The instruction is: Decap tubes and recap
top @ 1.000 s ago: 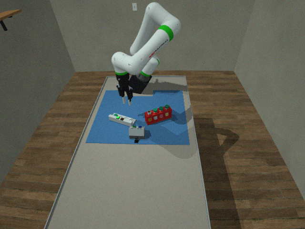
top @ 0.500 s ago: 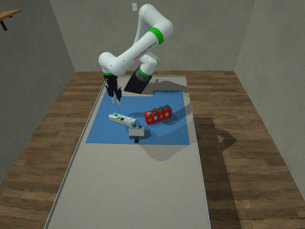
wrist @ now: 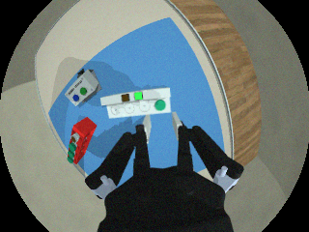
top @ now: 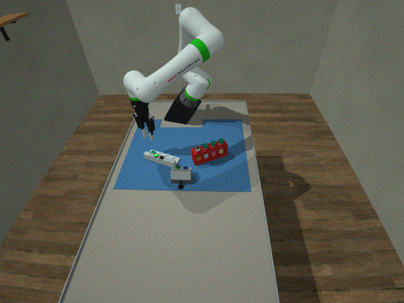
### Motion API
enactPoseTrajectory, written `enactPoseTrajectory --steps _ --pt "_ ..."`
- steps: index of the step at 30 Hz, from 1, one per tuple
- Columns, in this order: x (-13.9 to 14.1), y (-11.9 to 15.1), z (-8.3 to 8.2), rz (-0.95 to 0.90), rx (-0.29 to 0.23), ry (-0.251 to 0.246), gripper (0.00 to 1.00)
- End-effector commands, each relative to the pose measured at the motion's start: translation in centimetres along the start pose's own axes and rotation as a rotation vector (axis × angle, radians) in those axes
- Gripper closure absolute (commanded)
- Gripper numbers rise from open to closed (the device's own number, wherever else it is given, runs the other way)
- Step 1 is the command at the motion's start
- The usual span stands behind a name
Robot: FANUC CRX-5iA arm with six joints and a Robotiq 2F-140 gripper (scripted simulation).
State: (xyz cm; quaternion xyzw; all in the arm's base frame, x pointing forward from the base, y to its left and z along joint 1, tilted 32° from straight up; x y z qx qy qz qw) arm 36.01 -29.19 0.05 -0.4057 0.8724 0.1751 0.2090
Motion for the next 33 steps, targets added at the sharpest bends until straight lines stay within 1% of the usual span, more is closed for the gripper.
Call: enactPoseTrajectory --steps 1,10,12,24,33 --pt "0.0 0.0 1.8 0.000 0.001 0.000 0.71" --pt "0.0 -0.1 6.3 0.000 0.001 0.000 0.71" --pt "0.0 -0.1 6.3 0.000 0.001 0.000 0.71" --pt "0.0 -0.1 12.2 0.000 0.001 0.000 0.71" --pt "0.0 -0.1 12.3 0.000 0.001 0.000 0.71"
Point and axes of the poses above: the point where the finger pads meet when closed, its own z axis out along the fingers, its own x axis across the jaws, y = z × x, the point moved 4 cm from there along -z, back along the fingers, and after that the axes turned 10 degrees about z, right-handed, at the moved point
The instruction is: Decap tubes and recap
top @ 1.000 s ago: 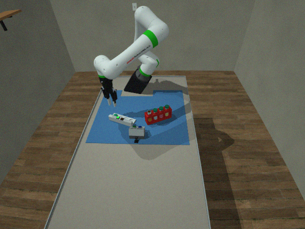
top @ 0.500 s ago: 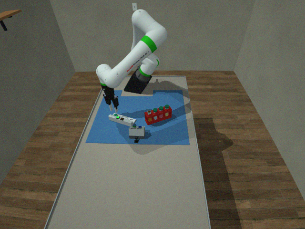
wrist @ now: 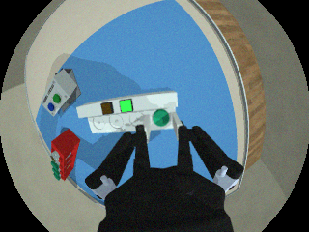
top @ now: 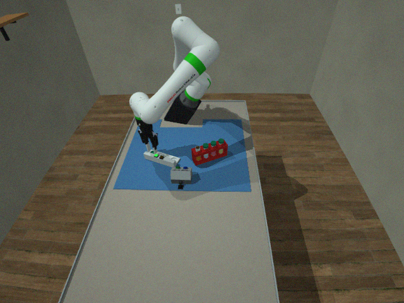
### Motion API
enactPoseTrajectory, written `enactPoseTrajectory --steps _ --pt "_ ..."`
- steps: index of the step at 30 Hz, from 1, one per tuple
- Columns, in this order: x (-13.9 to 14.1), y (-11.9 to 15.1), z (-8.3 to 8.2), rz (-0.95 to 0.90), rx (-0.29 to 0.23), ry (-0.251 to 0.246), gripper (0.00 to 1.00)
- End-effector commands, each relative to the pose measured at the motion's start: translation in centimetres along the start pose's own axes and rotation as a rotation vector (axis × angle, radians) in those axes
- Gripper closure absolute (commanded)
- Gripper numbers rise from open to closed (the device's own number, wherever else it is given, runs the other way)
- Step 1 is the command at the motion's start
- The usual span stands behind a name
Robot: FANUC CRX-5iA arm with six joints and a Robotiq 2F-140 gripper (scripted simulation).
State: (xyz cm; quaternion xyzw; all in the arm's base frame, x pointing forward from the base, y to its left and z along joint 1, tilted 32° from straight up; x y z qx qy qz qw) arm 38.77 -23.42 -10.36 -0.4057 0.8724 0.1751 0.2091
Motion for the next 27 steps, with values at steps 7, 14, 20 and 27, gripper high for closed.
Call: enactPoseTrajectory --steps 7,14,20,27 --pt "0.02 0.01 0.39 0.000 0.000 0.000 0.71" --pt "0.02 0.02 0.64 0.000 0.000 0.000 0.71" --pt "0.02 0.02 0.94 0.000 0.000 0.000 0.71" --pt "0.02 0.02 0.99 0.000 0.000 0.000 1.00"
Point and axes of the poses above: the point where the finger pads meet when closed, its own z axis out along the fingers, its own x axis across the jaws, y = z × x, the point moved 4 cm from there along -z, back along the fingers, and after that the axes turned 10 degrees about z, right-handed, at the moved point
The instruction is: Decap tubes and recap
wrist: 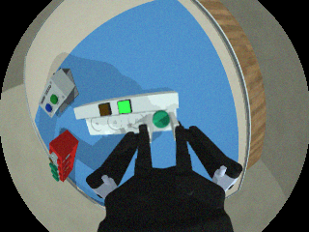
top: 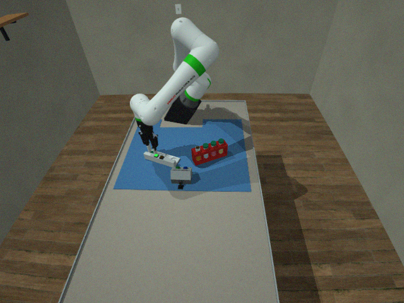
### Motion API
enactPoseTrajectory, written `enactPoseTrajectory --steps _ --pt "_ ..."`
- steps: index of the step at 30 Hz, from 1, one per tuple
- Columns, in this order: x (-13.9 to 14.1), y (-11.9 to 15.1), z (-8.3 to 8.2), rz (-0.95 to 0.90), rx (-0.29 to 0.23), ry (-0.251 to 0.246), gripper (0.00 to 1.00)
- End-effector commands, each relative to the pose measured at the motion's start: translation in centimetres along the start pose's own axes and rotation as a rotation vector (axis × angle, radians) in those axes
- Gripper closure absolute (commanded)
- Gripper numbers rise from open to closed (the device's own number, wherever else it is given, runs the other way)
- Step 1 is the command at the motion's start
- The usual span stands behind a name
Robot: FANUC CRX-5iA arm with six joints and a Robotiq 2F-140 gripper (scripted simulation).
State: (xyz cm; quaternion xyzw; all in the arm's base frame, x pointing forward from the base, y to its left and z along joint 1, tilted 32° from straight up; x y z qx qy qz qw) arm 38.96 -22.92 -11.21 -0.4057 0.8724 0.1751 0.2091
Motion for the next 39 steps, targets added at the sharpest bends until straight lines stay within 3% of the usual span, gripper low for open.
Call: enactPoseTrajectory --steps 1,13,18,20,35,37,39 --pt "0.0 0.0 0.0 0.000 0.000 0.000 1.00" --pt "0.0 0.0 0.0 0.000 0.000 0.000 1.00" --pt "0.0 0.0 -2.5 0.000 0.000 0.000 1.00" --pt "0.0 0.0 -2.5 0.000 0.000 0.000 1.00" --pt "0.0 0.0 -10.0 0.000 0.000 0.000 1.00" --pt "0.0 0.0 -10.0 0.000 0.000 0.000 1.00" --pt "0.0 0.0 -11.0 0.000 0.000 0.000 1.00"
Point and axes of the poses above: the point where the finger pads meet when closed, its own z axis out along the fingers, its own x axis across the jaws, y = z × x, the point moved 4 cm from there along -z, back along the fingers, and after that the axes turned 10 degrees about z, right-handed, at the moved point
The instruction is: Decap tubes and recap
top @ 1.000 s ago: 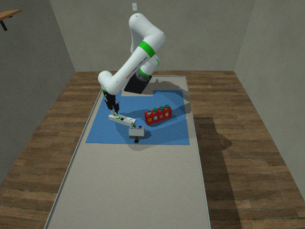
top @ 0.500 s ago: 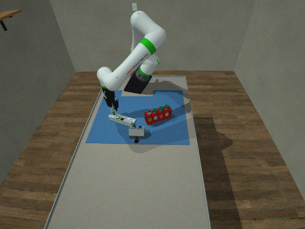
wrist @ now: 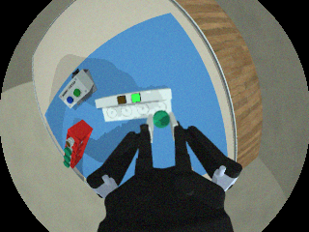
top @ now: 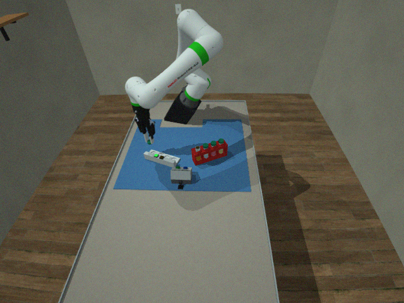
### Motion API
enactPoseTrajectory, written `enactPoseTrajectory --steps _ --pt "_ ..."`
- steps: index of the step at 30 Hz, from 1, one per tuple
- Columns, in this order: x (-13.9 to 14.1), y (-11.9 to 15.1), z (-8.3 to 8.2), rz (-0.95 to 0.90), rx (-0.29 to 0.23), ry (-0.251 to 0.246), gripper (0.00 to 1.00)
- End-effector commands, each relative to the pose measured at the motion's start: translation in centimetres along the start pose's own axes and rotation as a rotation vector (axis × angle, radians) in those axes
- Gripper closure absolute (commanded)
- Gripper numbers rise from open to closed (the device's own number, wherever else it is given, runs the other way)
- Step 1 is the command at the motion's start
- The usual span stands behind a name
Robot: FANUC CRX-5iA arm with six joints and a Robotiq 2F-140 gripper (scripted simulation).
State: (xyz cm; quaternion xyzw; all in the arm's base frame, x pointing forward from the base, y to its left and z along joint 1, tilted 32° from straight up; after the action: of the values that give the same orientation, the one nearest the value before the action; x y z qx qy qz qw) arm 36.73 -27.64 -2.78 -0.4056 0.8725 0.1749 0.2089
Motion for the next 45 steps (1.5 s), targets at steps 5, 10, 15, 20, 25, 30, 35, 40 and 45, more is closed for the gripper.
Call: enactPoseTrajectory --steps 5,10,15,20,25,30,35,40,45 --pt "0.0 0.0 -3.6 0.000 0.000 0.000 1.00" --pt "-0.8 0.3 -4.0 0.083 0.000 0.000 1.00" --pt "-2.3 0.9 -4.1 0.250 0.000 0.000 1.00" --pt "-5.5 2.0 -4.1 0.320 0.000 0.000 1.00" --pt "-8.6 3.2 -4.1 0.320 0.000 0.000 1.00" --pt "-11.7 4.4 -4.1 0.320 0.000 0.000 1.00" --pt "-14.1 5.2 -4.1 0.320 0.000 0.000 1.00" --pt "-17.2 6.4 -4.1 0.320 0.000 0.000 1.00" --pt "-20.3 7.6 -4.1 0.320 0.000 0.000 1.00"
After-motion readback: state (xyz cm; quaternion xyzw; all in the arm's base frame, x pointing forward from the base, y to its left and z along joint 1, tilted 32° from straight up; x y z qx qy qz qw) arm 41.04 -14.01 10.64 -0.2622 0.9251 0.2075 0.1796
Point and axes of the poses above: the point where the finger pads meet when closed, its own z axis out along the fingers, its own x axis across the jaws, y = z × x, the point moved 4 cm from there along -z, back along the fingers, and after that the axes turned 10 degrees about z, right-handed, at the moved point
